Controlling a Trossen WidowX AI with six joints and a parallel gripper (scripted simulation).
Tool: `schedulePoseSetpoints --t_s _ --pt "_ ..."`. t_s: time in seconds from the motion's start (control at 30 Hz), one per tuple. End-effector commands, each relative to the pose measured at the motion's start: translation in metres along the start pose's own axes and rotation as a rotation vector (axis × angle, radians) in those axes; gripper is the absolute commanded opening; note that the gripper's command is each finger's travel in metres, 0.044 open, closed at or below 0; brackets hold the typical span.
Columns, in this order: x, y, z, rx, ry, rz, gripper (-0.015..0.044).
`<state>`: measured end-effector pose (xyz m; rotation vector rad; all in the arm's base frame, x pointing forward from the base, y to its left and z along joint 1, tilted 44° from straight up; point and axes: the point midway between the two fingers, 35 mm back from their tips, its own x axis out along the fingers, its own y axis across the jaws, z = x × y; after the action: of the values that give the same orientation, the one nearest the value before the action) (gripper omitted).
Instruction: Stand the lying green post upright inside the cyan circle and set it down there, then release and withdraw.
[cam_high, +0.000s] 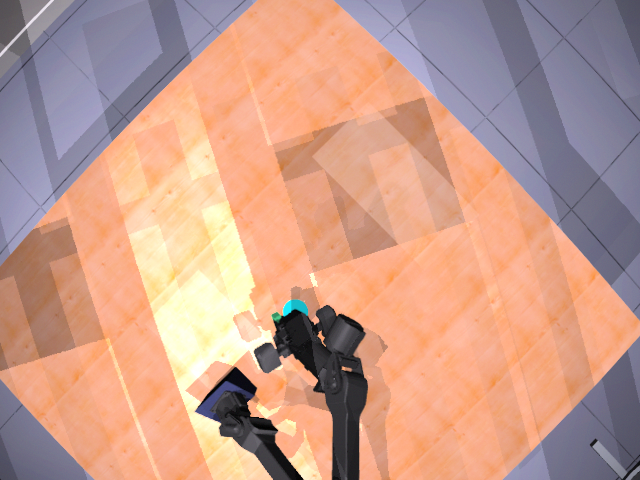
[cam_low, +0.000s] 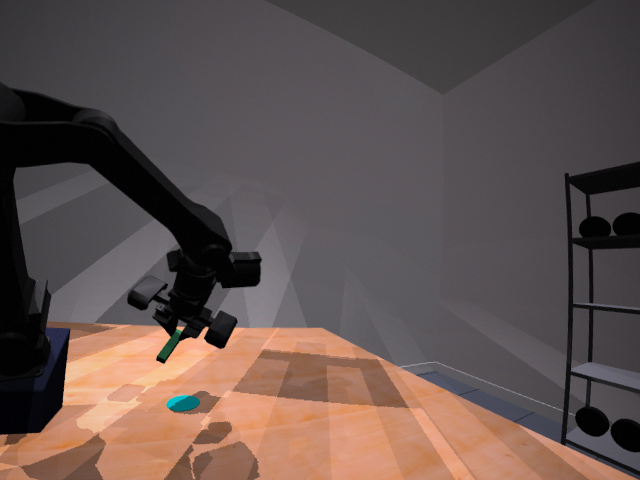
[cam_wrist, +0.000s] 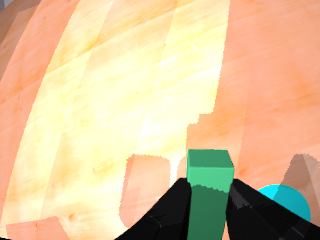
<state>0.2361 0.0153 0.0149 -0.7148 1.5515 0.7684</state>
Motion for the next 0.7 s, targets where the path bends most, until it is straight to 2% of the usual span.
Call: schedulePoseSetpoints --t_s 0.0,0.67 --pt "0.0005 0.0009 -0.0004 -0.006 -0.032 0.008 0.0023" --pt "-0.0010 0.0003 -0.0007 -0.032 -0.178 0.014 0.0023"
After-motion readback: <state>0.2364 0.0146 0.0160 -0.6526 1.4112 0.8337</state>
